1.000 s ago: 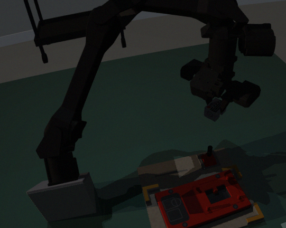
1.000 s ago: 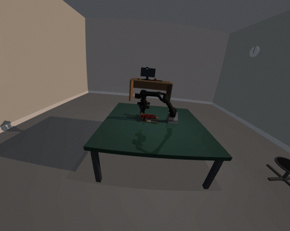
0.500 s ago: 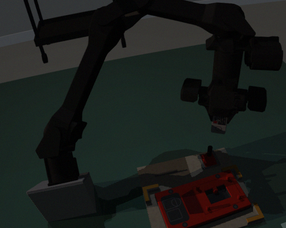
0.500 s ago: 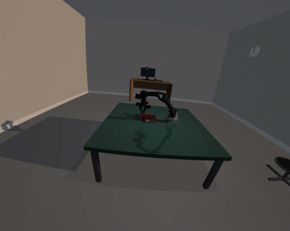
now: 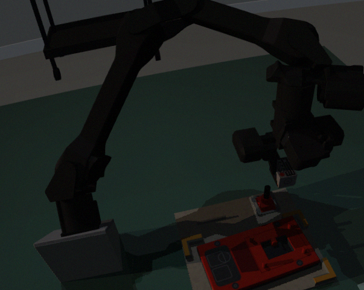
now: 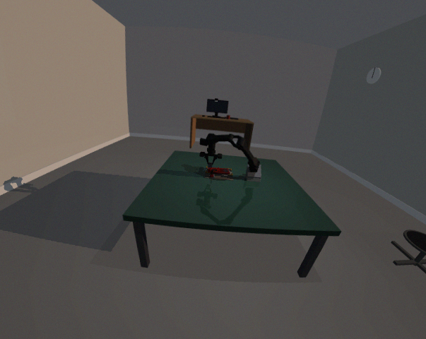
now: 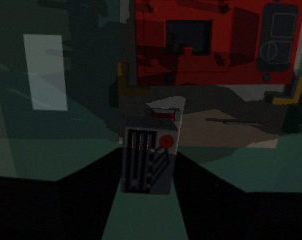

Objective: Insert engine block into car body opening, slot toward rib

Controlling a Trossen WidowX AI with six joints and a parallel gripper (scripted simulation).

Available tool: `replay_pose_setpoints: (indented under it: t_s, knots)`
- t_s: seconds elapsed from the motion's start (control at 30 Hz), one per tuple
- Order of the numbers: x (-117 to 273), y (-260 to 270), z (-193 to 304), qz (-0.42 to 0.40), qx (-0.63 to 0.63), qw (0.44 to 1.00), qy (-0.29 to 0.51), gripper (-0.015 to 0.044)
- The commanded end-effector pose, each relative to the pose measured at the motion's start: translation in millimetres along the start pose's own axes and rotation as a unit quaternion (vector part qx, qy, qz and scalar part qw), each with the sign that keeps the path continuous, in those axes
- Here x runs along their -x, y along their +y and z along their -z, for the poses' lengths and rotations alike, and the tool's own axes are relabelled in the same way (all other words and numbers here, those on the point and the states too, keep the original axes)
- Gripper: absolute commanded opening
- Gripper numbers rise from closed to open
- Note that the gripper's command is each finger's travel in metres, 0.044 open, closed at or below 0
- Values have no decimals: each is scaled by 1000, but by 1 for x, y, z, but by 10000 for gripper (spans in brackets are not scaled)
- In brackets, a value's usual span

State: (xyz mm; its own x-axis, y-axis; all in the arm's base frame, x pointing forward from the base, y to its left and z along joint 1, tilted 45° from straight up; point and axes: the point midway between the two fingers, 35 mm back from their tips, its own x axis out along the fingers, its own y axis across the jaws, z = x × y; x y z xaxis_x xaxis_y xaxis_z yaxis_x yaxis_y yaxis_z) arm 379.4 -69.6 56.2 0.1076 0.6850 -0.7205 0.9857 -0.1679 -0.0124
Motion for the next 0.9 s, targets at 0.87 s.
replay_pose_setpoints:
  t_s: [0.87]
  knots:
    - [-26,-18,-61,-2,454,891,0,0]
